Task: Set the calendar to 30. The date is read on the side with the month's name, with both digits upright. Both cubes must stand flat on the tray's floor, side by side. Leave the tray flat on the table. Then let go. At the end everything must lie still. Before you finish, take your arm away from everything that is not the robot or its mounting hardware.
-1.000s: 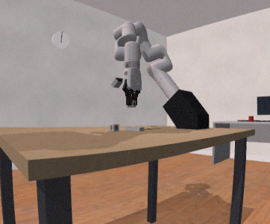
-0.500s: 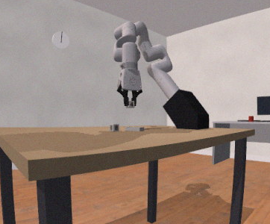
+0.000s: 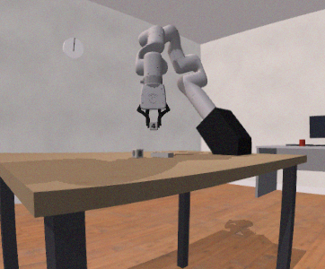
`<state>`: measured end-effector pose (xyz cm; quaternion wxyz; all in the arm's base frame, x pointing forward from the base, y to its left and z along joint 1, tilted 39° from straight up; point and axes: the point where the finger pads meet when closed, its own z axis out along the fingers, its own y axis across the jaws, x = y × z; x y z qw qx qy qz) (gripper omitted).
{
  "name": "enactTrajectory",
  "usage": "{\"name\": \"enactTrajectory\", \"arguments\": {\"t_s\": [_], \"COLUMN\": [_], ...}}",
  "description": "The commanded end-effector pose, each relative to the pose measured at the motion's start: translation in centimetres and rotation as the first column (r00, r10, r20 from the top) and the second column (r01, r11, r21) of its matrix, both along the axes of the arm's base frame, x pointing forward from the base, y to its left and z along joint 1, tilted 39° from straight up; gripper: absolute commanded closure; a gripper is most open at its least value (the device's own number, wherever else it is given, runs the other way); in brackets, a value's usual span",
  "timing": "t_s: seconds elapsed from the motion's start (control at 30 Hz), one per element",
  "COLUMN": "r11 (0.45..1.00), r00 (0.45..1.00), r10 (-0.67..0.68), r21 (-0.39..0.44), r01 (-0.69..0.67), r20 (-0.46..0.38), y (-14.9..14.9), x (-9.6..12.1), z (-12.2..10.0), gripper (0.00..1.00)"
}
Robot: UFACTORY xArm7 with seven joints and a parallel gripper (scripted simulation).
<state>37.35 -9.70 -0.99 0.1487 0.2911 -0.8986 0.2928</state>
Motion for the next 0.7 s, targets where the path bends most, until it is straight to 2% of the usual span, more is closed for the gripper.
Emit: {"name": "enactTrajectory", "arguments": {"t_s": [0.0, 0.2, 0.37, 0.43, 0.47, 0.5, 0.53, 0.6, 0.63, 0.67], "r11": [0.992, 0.949, 0.885, 0.885, 0.87, 0.837, 0.818, 0.801, 0.765, 0.762], "r00": [0.987, 0.917, 0.813, 0.813, 0.789, 0.736, 0.705, 0.678, 0.62, 0.616], "r10": [-0.121, -0.304, -0.443, -0.443, -0.466, -0.513, -0.536, -0.555, -0.59, -0.592], "r21": [-0.011, 0.002, 0.036, 0.036, 0.045, 0.065, 0.077, 0.088, 0.112, 0.114], "r01": [0.123, 0.314, 0.465, 0.465, 0.491, 0.544, 0.57, 0.593, 0.635, 0.637], "r20": [0.107, 0.258, 0.379, 0.379, 0.4, 0.443, 0.464, 0.483, 0.518, 0.52], "y": [-0.2, -0.8, -1.4, -1.4, -1.5, -1.7, -1.8, -1.9, -2.1, -2.1], "x": [0.2, 0.2, 0.3, 0.3, 0.3, 0.4, 0.4, 0.4, 0.5, 0.5], "z": [0.2, 0.6, 0.9, 0.9, 1.0, 1.2, 1.2, 1.3, 1.4, 1.4], "gripper": [0.71, 0.71, 0.71, 0.71, 0.71, 0.71, 0.71, 0.71, 0.71, 0.71]}}
